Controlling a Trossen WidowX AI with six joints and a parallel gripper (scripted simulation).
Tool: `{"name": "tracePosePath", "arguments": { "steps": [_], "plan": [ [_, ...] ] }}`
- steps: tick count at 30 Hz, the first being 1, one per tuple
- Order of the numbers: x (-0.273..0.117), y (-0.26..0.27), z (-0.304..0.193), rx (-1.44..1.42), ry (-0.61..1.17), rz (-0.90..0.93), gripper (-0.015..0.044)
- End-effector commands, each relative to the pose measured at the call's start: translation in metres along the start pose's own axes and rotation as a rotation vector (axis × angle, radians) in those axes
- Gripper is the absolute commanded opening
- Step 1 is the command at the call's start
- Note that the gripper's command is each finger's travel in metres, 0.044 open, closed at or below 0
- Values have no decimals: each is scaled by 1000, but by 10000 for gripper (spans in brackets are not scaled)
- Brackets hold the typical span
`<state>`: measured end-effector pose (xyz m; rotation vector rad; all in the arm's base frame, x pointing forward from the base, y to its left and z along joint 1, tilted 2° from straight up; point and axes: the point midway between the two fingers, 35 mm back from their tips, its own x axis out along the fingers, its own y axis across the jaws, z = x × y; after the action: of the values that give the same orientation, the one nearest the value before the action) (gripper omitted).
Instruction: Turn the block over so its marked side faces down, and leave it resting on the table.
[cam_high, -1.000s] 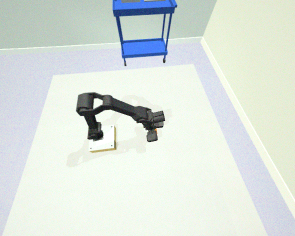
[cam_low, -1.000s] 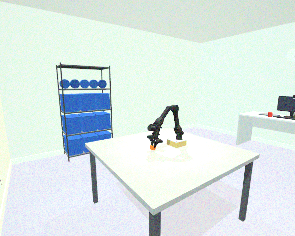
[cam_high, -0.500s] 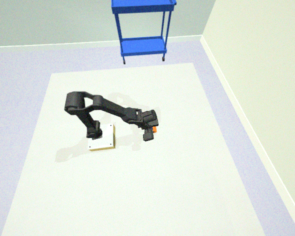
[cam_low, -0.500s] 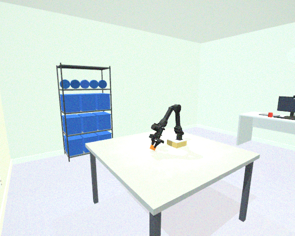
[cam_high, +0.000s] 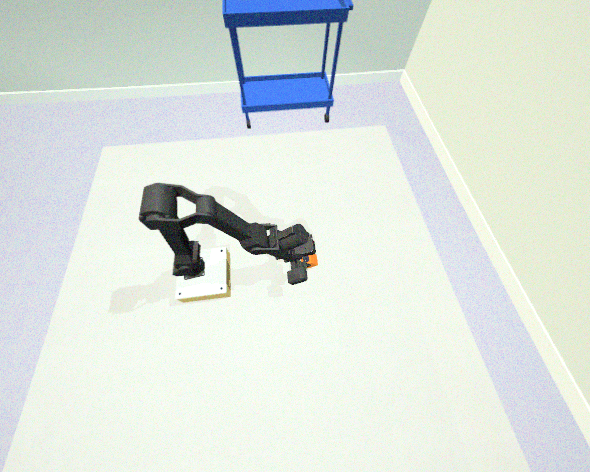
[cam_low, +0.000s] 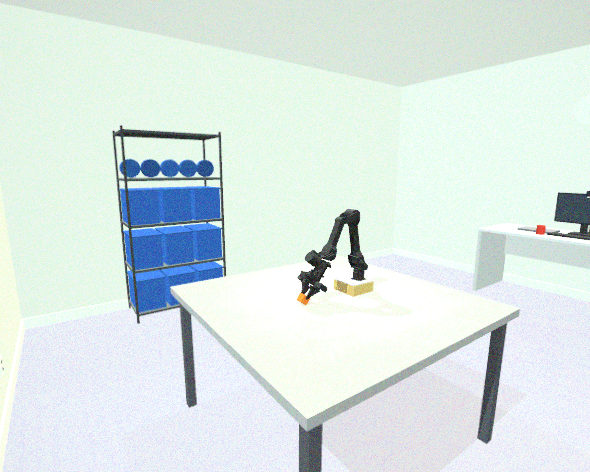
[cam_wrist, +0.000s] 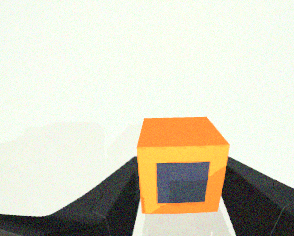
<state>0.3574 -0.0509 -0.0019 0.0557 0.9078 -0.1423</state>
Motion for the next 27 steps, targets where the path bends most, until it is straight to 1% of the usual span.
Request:
{"name": "tracePosePath", "arguments": {
  "steps": [1, 13, 23, 27],
  "plan": [
    [7, 0, -5, 4, -52, -1, 0],
    [12, 1, -12, -8, -221, 7, 0],
    [3, 1, -18, -15, -361, 9, 0],
    [1, 1, -18, -16, -384, 9, 0]
  ]
}}
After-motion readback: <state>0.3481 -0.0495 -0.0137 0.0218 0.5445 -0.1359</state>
